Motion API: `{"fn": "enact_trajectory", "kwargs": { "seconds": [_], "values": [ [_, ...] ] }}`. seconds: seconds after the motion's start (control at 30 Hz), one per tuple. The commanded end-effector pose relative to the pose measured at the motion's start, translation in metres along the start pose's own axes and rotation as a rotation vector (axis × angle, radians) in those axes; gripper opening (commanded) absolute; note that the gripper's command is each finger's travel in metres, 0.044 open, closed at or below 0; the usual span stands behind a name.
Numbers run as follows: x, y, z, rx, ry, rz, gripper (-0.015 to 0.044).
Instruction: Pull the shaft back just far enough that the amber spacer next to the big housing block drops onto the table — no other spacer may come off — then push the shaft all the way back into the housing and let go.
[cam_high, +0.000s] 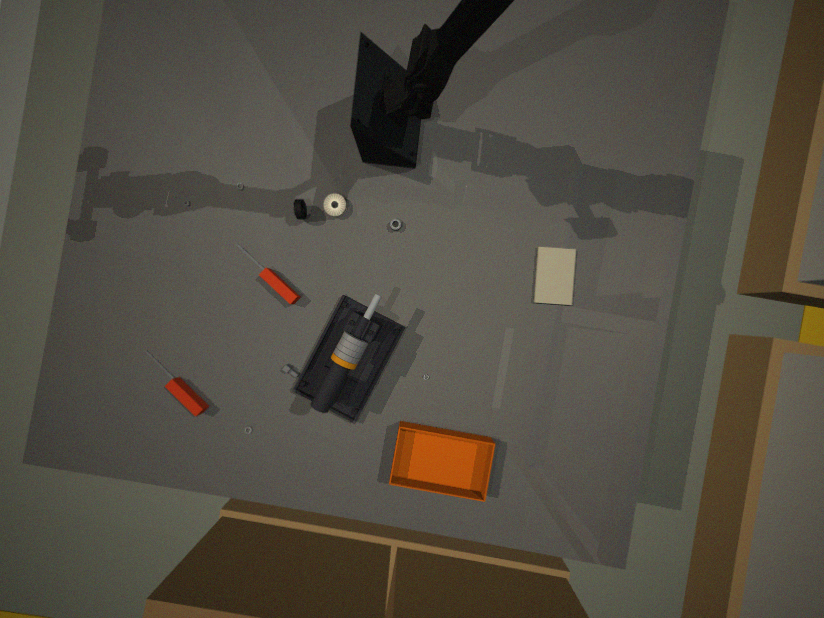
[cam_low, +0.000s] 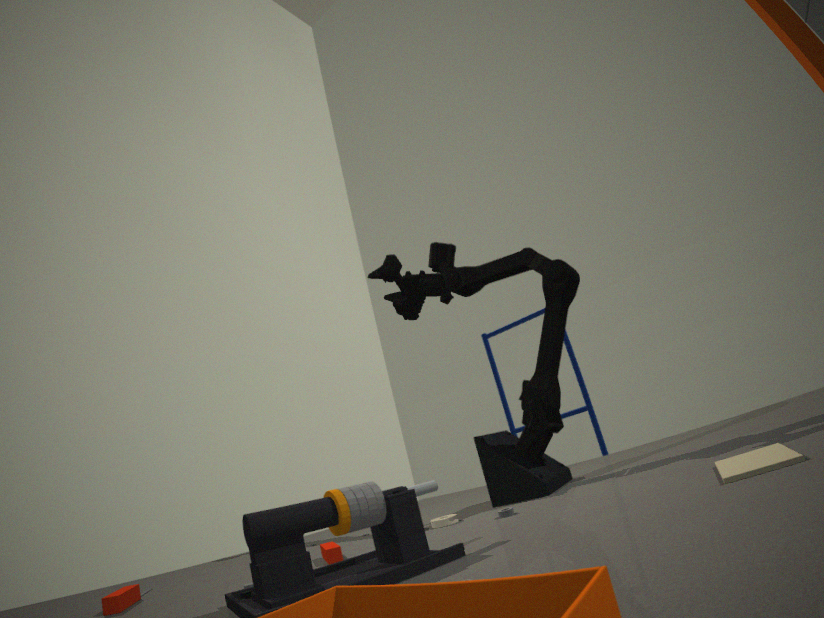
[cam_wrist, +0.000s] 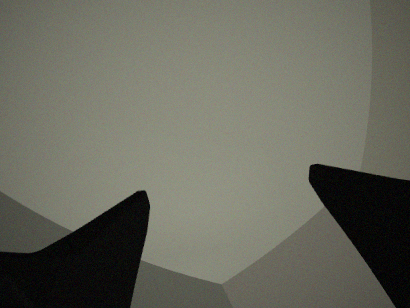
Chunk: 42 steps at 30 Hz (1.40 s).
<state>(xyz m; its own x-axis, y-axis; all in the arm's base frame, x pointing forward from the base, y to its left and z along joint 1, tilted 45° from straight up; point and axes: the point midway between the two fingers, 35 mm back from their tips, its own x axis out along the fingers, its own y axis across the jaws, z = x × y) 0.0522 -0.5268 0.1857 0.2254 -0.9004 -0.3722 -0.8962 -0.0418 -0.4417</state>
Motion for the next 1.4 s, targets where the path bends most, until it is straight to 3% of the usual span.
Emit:
{"fn": "enact_trajectory", "kwargs": {
  "seconds": [0.0,0.37,0.73,1.0,1.23,1.37],
  "values": [
    [-0.004,-0.050,0.041,-0.009,-0.068,-0.096,0.0440],
    [-0.057,-0.181,0.175,-0.069,-0.301,-0.371,0.0440],
    [-0.172,-0.259,0.315,-0.163,-0.579,-0.625,0.0440],
    [-0.283,-0.267,0.404,-0.265,-0.804,-0.798,0.0440],
    [-0.383,-0.234,0.463,-0.382,-1.009,-0.934,0.0440],
    [-0.400,-0.219,0.472,-0.411,-1.052,-0.961,0.0440]
  ]
}}
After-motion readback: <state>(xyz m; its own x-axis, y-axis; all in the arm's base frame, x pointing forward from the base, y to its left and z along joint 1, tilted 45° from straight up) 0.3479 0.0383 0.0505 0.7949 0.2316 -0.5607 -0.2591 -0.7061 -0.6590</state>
